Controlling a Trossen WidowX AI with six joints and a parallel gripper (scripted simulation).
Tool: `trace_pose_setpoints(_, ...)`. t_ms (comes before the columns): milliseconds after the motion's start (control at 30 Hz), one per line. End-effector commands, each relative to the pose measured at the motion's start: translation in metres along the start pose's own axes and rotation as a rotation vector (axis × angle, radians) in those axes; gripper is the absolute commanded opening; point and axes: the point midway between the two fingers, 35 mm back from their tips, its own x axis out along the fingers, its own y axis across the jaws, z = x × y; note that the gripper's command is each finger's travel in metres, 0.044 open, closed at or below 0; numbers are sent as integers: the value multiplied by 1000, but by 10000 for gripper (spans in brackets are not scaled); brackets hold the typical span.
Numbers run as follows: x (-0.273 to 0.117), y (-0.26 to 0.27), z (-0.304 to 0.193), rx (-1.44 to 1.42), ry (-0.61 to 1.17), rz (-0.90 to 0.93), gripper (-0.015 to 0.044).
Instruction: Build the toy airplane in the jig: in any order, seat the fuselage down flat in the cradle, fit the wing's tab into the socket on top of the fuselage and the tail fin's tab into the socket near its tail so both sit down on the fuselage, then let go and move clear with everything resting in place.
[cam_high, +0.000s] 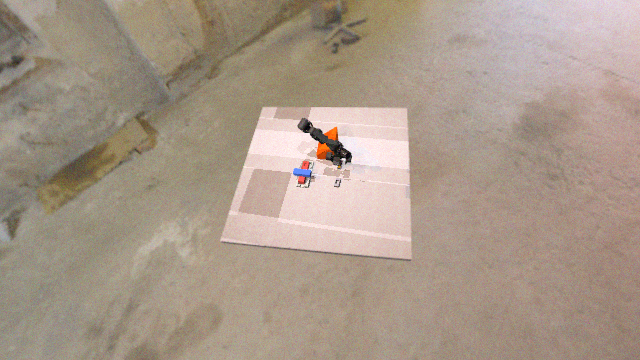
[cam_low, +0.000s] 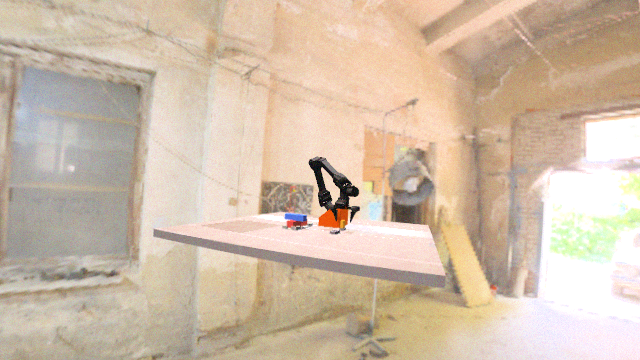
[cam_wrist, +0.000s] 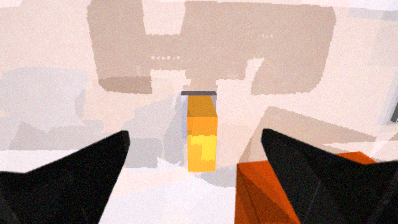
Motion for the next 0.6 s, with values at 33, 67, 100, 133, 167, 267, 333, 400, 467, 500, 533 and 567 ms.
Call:
trace_pose_setpoints(33, 11, -2, -2, -7, 4, -10, 440)
trace_pose_setpoints(67, 12, -2, -2, -7, 4, -11, 440)
trace_pose_setpoints(100, 14, -2, -2, -7, 4, -11, 440)
trace_pose_setpoints(133, 15, -2, -2, -7, 4, -11, 440)
trace_pose_setpoints(167, 17, -2, -2, -7, 4, -11, 440)
trace_pose_setpoints(267, 22, -3, -2, -7, 4, -11, 440)
trace_pose_setpoints(333, 25, -3, -3, -7, 4, -12, 440)
trace_pose_setpoints(400, 27, -3, -3, -7, 4, -12, 440)
trace_pose_setpoints(467, 28, -3, -3, -7, 4, -12, 440)
trace_pose_setpoints(500, 28, -3, -3, -7, 4, -12, 414)
trace_pose_setpoints(533, 28, -3, -3, -7, 4, -12, 387)
trace_pose_setpoints(567, 28, -3, -3, -7, 4, -12, 361)
